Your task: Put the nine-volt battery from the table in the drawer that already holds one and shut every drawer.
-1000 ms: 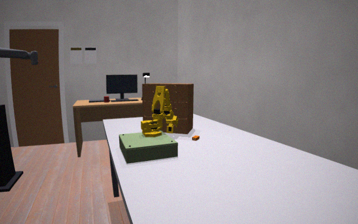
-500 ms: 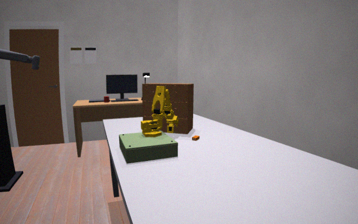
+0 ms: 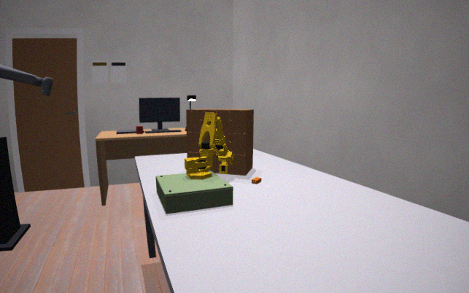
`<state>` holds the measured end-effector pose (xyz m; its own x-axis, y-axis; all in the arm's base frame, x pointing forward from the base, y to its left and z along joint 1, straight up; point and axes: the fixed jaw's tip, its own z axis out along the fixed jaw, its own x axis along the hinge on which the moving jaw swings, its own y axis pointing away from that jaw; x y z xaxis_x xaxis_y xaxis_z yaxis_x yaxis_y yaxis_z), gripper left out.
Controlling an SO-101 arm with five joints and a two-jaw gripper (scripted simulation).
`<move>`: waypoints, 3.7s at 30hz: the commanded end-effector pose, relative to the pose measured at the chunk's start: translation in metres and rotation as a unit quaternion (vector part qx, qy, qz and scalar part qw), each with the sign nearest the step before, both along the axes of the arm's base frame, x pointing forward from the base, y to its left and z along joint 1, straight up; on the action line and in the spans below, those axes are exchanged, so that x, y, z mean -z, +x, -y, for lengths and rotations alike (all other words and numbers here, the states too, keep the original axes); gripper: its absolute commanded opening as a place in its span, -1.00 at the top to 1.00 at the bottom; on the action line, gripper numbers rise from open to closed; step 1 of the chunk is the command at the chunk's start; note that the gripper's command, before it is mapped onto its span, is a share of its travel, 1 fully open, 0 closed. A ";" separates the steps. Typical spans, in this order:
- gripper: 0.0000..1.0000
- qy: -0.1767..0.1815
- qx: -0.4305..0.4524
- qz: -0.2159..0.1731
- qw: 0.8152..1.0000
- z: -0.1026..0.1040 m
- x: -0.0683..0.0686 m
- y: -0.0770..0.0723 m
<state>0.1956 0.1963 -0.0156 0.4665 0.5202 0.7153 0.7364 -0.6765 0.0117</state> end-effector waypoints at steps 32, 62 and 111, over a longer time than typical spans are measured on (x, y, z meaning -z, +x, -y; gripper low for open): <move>0.70 0.002 0.001 0.001 1.000 0.000 -0.001 0.000; 0.57 0.009 0.011 -0.006 1.000 0.016 -0.027 -0.015; 0.57 -0.058 0.014 -0.078 0.995 0.064 -0.071 -0.064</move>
<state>0.1398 0.1378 0.0544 0.5712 0.5708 0.5899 0.7149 -0.6990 -0.0159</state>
